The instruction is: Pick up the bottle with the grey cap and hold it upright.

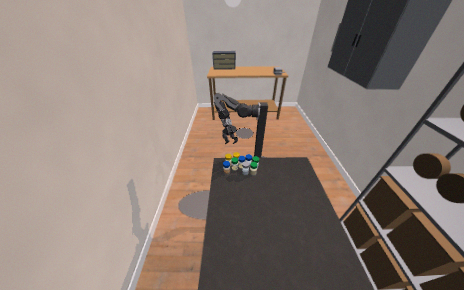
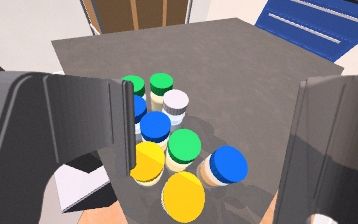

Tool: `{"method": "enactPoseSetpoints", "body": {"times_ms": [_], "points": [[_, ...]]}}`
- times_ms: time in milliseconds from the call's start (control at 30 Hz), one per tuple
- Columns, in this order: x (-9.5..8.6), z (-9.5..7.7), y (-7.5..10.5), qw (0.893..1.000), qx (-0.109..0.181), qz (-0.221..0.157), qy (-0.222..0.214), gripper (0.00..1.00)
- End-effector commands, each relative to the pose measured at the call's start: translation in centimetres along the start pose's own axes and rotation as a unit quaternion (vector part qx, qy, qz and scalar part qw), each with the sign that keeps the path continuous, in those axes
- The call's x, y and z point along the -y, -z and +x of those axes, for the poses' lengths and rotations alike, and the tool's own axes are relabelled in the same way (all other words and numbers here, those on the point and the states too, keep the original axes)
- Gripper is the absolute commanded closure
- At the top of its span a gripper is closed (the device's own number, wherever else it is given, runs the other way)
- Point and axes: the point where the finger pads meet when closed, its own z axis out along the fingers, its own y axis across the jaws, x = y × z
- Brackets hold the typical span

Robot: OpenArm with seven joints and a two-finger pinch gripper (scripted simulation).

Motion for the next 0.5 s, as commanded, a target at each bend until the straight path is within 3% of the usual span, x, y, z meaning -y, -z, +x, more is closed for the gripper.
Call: {"method": "enactPoseSetpoints", "body": {"times_ms": [0,100,133,467], "points": [[-0.14,0.13,0.13,0.996,0.060,0.073,-0.001,0.55],[-0.14,0.13,0.13,0.996,0.060,0.073,-0.001,0.55],[-0.06,0.10,0.03,1.000,0.004,0.006,0.000,0.55],[-0.13,0.12,0.14,0.996,0.058,0.070,-0.001,0.55]]}}
